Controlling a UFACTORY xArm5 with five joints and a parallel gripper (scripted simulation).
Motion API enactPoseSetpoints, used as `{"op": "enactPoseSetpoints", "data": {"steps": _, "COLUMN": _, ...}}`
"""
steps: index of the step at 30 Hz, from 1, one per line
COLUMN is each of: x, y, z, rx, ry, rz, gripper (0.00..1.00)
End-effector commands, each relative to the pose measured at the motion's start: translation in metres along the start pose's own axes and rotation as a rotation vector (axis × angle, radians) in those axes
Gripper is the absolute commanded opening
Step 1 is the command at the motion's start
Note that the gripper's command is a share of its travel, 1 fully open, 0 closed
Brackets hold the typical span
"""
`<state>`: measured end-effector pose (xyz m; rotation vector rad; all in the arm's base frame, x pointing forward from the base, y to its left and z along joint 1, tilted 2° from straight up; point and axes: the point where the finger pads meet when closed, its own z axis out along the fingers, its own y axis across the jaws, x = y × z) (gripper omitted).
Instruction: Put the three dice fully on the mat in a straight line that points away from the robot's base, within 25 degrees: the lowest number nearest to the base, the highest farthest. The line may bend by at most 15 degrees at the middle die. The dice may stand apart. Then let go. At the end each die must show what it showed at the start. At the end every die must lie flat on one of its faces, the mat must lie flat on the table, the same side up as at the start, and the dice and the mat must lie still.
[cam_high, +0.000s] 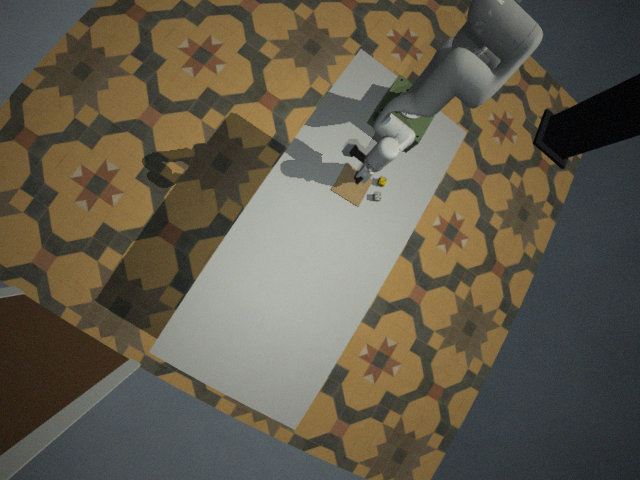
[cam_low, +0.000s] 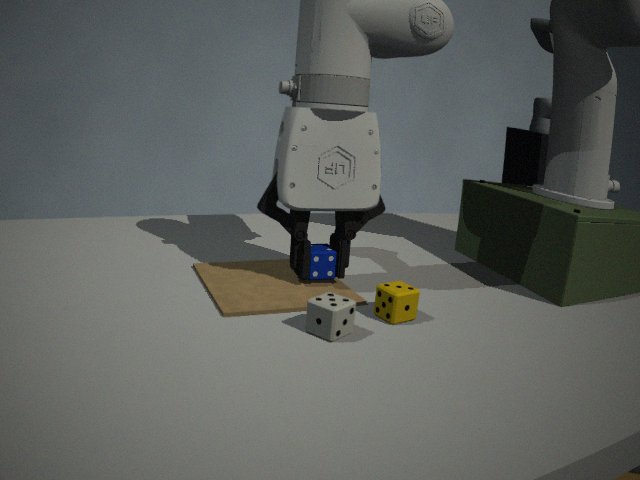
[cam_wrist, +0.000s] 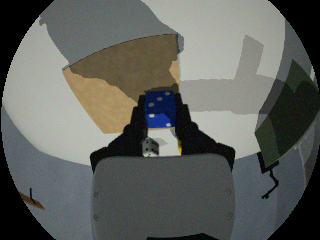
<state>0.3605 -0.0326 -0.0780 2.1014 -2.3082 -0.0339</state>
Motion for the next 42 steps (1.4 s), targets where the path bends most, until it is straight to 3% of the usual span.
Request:
{"op": "enactPoseSetpoints", "data": {"steps": 1, "x": 0.0000, "y": -0.0012, "z": -0.0008, "rx": 0.003, "ry": 0.000, "rz": 0.000, "gripper": 0.27}}
{"op": "enactPoseSetpoints", "data": {"steps": 42, "x": -0.0013, "y": -0.0011, "z": 0.0034, "rx": 0.003, "ry": 0.000, "rz": 0.000, "gripper": 0.27}}
